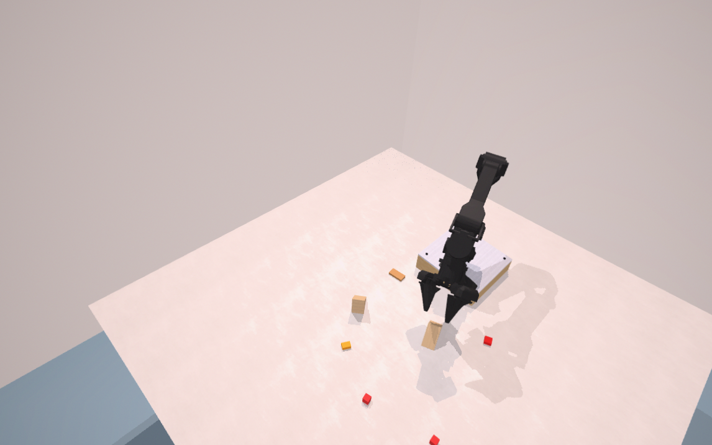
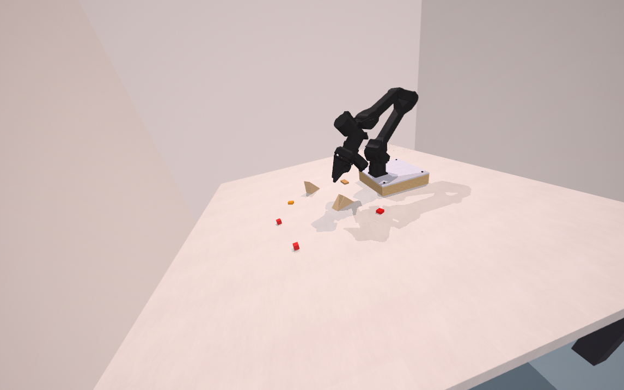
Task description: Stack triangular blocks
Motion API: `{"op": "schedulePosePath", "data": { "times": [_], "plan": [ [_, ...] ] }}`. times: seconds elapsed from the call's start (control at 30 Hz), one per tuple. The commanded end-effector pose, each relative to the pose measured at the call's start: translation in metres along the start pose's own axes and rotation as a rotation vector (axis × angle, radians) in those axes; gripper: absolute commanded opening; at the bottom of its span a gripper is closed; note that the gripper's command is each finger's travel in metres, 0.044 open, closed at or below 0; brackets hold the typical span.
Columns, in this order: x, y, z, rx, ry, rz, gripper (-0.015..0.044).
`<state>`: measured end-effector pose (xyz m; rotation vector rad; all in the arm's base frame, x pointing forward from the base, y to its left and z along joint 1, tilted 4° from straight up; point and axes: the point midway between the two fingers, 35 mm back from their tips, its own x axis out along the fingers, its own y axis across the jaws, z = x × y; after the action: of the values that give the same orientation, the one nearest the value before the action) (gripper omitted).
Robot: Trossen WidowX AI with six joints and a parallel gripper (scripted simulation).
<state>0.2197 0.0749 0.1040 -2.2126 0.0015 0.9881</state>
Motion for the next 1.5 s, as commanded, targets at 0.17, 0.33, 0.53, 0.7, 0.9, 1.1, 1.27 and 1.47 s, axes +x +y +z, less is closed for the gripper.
{"op": "schedulePosePath", "data": {
  "times": [0.17, 0.33, 0.53, 0.7, 0.9, 1.1, 1.27, 1.47],
  "plan": [
    [-0.023, 0.026, 0.023, 1.099, -0.022, 0.096, 0.044],
    [-0.027, 0.032, 0.029, 1.343, -0.012, 0.124, 0.044],
    [-0.032, 0.039, 0.036, 1.635, 0.009, 0.163, 0.044],
    [-0.036, 0.046, 0.041, 1.88, 0.035, 0.193, 0.044],
    [-0.04, 0.051, 0.046, 2.171, 0.075, 0.221, 0.044],
    [-0.042, 0.053, 0.048, 2.293, 0.094, 0.229, 0.044],
    [-0.042, 0.053, 0.048, 2.293, 0.094, 0.229, 0.044],
    [-0.042, 0.053, 0.048, 2.293, 0.094, 0.229, 0.044]
  ]
}}
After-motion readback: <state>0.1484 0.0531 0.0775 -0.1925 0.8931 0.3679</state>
